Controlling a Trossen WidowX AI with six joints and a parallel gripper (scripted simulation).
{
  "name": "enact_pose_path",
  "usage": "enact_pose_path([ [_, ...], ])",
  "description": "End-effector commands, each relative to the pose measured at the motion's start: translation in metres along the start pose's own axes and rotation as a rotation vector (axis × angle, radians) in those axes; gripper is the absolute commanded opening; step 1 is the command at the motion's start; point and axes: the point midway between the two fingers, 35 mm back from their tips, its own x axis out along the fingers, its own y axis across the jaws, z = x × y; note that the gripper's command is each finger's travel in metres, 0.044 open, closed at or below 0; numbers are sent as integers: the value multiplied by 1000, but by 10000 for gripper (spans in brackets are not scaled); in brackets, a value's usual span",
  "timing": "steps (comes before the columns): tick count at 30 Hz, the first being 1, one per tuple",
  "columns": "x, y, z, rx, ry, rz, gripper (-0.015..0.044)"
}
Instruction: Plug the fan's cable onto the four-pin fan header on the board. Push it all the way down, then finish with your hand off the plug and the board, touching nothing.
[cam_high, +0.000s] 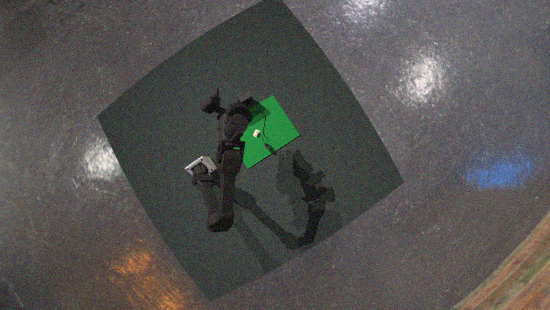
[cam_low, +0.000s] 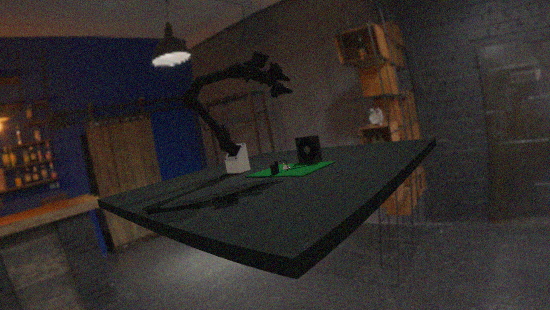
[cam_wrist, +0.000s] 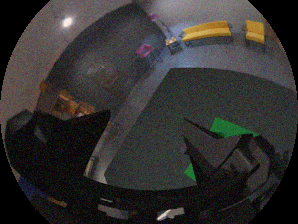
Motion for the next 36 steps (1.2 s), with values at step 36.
enact_pose_path([
  [36, -49, -320, -110, 1507, -228, -1274, 440],
])
